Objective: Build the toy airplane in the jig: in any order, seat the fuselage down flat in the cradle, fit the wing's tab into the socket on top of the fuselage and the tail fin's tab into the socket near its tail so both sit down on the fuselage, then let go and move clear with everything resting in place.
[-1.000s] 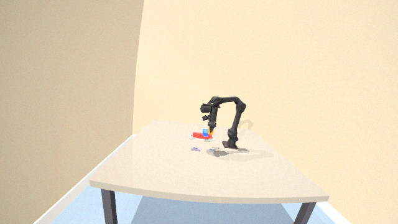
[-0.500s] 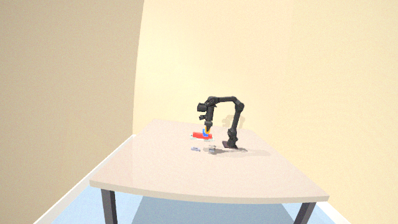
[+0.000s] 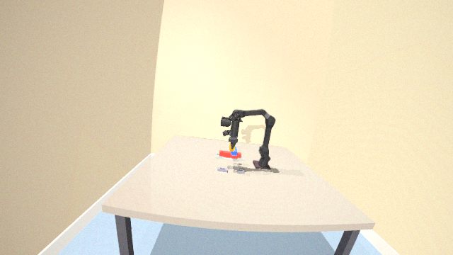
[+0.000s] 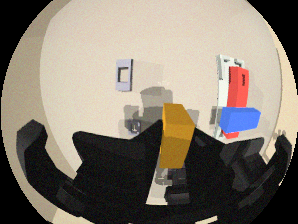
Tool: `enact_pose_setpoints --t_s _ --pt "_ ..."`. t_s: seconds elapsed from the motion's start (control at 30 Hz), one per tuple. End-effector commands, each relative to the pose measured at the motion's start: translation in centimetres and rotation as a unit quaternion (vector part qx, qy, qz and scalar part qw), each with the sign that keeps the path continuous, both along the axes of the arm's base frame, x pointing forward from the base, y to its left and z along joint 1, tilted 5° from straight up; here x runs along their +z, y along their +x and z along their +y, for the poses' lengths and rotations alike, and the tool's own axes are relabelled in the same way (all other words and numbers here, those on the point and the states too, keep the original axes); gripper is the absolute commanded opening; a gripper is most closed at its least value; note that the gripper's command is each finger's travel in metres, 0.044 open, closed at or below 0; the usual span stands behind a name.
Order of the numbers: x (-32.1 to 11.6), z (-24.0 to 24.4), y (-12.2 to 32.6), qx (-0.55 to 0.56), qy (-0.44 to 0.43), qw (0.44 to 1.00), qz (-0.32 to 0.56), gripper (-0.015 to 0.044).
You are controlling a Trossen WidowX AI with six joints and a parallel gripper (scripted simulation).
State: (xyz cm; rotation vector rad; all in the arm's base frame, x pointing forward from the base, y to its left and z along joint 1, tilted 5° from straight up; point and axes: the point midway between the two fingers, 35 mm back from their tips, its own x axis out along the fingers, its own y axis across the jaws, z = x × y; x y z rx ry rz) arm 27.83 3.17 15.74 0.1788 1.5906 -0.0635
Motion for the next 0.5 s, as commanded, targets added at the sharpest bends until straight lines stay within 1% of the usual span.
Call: enact_pose_setpoints --t_s 0.0,0.47 --pt "-0.1 -1.0 0.7 0.004 -0.003 1.0 -0.005 0.0" --pt "-1.0 -4.3 2.3 0.007 -0.002 1.0 -0.008 0.0"
